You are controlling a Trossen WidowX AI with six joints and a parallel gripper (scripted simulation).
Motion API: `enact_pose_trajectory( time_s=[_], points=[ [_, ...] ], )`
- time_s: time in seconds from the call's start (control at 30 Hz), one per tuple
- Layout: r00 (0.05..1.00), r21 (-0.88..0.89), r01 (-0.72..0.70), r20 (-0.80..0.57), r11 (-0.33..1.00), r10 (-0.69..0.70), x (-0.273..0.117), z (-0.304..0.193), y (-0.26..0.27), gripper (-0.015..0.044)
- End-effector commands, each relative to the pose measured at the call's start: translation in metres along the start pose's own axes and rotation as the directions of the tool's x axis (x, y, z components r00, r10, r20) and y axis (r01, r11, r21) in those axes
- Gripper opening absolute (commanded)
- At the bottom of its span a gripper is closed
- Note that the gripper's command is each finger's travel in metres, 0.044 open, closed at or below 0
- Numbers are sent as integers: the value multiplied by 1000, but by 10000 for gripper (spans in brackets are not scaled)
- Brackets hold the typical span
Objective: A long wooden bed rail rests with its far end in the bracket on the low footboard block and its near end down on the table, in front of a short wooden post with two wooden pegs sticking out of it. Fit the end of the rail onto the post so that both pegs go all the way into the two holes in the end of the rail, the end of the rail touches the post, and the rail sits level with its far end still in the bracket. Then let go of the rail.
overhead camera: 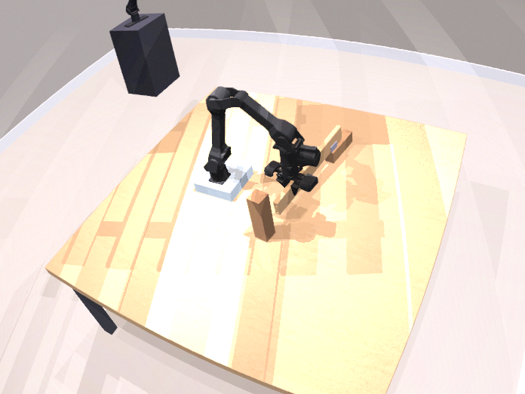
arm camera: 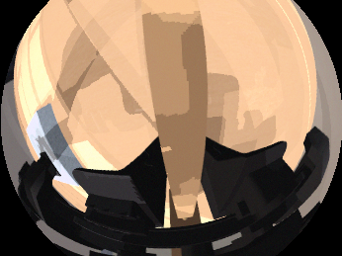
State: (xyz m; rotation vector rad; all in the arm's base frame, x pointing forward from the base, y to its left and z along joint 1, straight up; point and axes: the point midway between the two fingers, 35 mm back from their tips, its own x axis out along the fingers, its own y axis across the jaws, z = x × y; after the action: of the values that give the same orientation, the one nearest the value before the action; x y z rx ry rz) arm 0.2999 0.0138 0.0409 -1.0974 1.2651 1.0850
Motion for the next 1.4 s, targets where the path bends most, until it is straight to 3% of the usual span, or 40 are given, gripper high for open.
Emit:
enact_pose_trajectory(
  time_s=[0.0, 1.37],
  points=[
    [1000, -2, 15, 6, 1000, -15, -6, 1, -4, 0],
    [1000, -2, 16, 6, 1000, -16, -27, 1, -4, 0]
  ],
)
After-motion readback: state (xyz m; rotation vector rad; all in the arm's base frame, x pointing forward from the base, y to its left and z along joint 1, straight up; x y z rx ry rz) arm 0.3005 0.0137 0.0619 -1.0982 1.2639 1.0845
